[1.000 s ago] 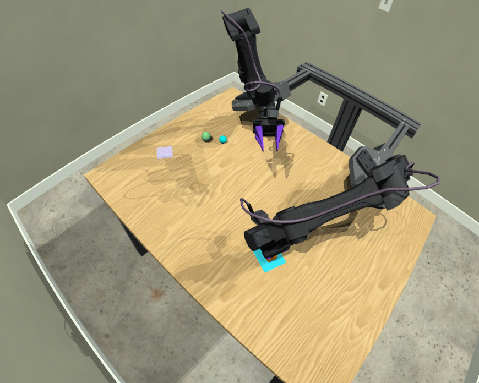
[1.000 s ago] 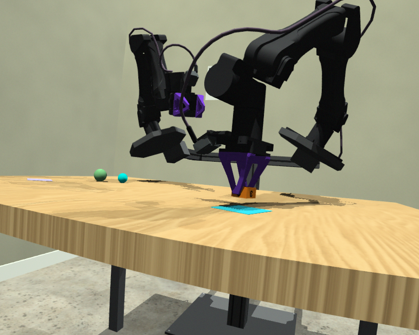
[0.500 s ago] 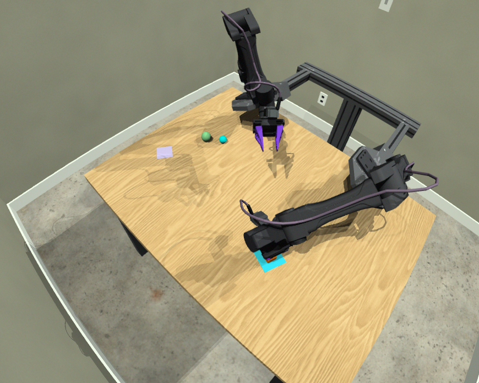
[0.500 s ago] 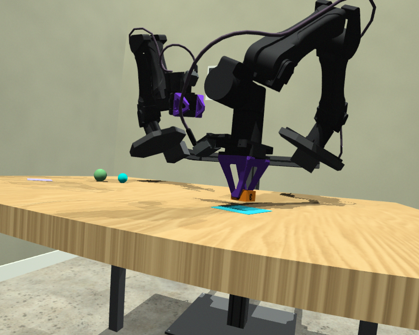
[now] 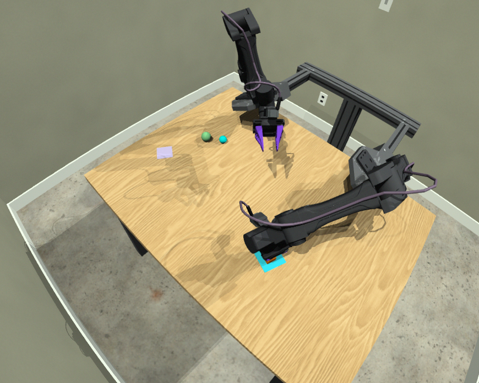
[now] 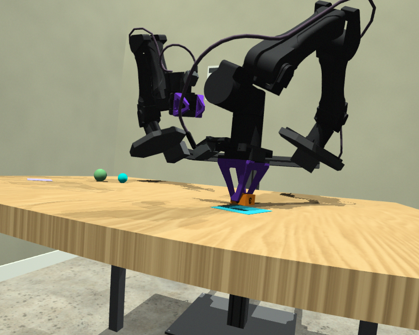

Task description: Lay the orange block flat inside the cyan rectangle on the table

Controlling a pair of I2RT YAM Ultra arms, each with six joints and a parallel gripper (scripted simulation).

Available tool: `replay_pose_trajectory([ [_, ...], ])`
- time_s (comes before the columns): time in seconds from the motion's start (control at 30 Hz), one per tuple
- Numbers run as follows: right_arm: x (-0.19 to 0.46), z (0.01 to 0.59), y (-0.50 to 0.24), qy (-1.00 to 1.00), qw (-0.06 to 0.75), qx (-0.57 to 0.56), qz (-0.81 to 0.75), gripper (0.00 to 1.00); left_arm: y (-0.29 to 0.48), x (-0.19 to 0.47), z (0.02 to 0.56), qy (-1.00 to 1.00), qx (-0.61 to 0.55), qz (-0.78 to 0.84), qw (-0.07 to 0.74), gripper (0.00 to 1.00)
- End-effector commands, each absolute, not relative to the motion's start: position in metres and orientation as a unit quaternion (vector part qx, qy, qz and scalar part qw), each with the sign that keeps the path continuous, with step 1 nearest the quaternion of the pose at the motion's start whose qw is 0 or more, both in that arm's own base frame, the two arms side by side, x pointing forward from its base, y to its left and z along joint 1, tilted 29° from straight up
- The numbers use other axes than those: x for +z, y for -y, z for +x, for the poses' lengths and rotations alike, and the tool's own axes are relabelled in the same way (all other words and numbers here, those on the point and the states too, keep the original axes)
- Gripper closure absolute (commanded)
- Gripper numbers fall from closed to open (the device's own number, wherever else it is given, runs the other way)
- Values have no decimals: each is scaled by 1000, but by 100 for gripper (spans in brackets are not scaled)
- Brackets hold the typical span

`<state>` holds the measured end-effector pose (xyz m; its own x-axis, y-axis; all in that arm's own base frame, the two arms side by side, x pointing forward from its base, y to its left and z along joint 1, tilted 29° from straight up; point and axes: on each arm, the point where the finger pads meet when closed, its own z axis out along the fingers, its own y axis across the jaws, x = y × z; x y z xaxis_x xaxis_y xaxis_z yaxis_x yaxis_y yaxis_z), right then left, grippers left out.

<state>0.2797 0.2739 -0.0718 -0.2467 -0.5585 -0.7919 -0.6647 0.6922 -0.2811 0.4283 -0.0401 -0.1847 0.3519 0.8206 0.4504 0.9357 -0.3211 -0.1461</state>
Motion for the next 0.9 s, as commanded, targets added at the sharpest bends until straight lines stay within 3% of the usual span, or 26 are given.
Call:
replay_pose_trajectory([
  [0.0, -68, 281, -279, -783, 482, 61, -389, 54, 39, -195, 418, 539, -140, -805, 205, 73],
  [0.87, -68, 281, -279, -783, 482, 61, -389, 54, 42, -191, 420, 542, -141, -803, 203, 73],
])
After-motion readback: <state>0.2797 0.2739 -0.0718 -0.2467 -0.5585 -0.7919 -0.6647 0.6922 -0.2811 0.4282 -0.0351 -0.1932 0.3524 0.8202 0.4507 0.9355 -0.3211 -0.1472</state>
